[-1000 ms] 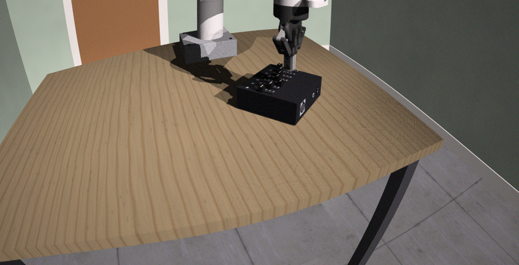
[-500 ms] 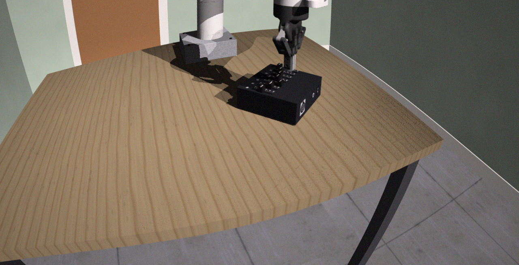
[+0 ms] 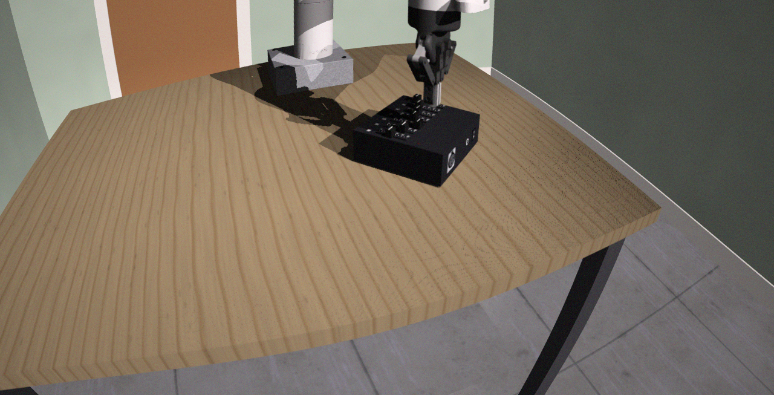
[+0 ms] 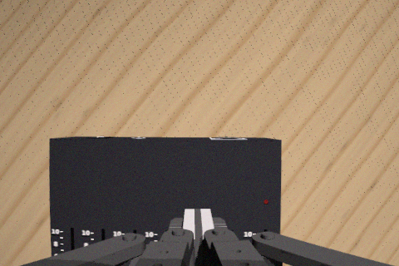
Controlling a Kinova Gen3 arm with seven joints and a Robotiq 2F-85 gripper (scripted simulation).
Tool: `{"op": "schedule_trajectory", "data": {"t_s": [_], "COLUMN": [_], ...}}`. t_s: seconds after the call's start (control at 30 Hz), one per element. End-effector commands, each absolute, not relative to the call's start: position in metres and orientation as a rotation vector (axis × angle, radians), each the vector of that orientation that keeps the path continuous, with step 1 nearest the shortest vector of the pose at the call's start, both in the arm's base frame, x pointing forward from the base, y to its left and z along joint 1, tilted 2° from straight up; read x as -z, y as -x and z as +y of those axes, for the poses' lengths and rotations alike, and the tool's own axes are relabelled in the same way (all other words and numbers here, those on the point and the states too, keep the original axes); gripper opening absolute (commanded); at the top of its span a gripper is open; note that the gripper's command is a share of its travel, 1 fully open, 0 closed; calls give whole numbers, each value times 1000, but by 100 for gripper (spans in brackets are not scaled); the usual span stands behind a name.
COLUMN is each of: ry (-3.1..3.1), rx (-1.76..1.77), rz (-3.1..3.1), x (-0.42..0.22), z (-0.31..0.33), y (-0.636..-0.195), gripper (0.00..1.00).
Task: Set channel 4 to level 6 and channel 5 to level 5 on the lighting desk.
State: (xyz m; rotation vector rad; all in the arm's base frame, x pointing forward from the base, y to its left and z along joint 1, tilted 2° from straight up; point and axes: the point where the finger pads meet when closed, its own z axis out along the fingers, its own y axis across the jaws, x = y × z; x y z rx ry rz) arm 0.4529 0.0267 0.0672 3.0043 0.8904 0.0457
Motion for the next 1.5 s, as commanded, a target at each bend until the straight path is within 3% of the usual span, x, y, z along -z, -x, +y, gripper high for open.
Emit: {"op": "schedule_trajectory", "data": {"t_s": [0.0, 1.47], "ry": [-3009, -3009], "rx": [-47, -46], "rz": [880, 879], "x": [-65, -44], "z": [27, 26], "y": [-455, -457], "gripper": [0, 0]}}
